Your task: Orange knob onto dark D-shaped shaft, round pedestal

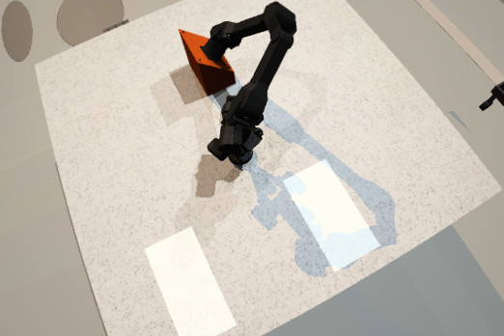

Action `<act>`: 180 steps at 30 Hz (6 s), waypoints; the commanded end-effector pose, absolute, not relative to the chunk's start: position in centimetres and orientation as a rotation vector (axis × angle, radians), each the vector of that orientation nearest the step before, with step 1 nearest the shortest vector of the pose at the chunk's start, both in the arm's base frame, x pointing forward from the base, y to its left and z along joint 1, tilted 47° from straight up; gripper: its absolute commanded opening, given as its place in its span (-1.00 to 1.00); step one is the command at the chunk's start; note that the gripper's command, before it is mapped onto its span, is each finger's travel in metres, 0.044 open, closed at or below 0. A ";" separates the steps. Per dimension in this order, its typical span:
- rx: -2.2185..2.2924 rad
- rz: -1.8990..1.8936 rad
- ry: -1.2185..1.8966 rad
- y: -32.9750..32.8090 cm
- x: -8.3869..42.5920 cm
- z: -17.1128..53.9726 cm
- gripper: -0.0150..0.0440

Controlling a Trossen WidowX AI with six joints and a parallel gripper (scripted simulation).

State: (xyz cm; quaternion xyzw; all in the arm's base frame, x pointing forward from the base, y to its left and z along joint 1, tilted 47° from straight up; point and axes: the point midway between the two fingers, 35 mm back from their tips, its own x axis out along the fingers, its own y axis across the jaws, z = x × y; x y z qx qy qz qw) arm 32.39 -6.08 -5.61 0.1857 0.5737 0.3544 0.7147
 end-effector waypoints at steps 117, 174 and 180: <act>-0.121 1.143 0.938 -6.4 32.5 -5.3 -0.49; -0.438 1.317 0.703 -6.1 32.4 -5.6 -0.49; -0.438 1.317 0.703 -6.0 32.4 -5.7 -0.49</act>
